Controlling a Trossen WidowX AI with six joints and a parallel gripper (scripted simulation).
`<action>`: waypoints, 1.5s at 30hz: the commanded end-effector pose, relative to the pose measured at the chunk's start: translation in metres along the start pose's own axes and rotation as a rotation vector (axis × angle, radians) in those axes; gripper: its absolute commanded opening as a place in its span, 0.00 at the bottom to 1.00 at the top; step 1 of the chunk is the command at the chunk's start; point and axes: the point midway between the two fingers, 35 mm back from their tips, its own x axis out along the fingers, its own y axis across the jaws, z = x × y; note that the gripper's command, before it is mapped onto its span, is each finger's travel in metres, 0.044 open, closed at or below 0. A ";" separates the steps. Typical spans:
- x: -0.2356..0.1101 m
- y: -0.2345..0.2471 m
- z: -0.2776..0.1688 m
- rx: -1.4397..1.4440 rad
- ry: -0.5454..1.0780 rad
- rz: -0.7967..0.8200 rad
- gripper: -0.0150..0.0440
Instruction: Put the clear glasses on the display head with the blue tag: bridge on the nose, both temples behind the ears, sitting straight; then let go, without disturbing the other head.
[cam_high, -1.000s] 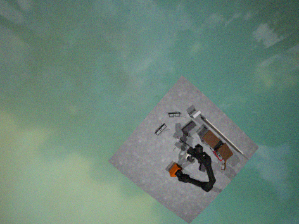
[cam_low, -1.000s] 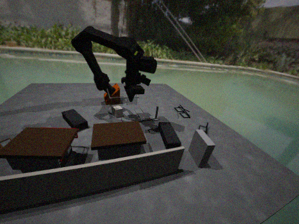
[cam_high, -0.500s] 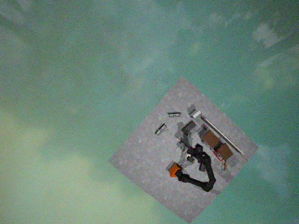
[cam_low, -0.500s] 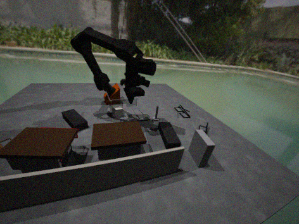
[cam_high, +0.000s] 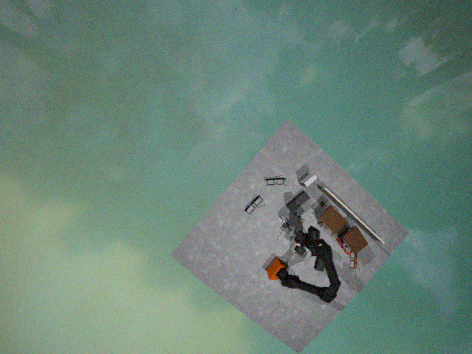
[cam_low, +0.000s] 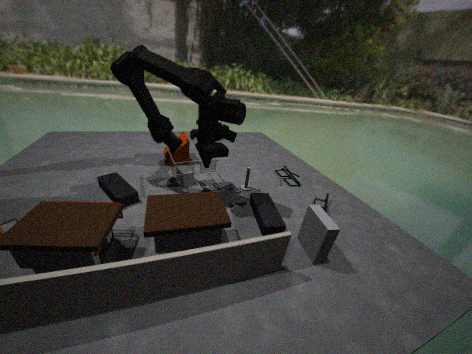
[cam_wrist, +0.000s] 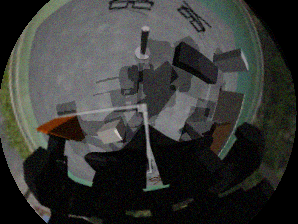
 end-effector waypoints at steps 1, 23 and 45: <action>0.005 0.002 0.000 -0.010 0.007 0.004 0.25; 0.025 0.001 0.000 -0.020 0.007 0.004 0.25; 0.045 0.002 -0.001 -0.030 0.008 0.004 0.25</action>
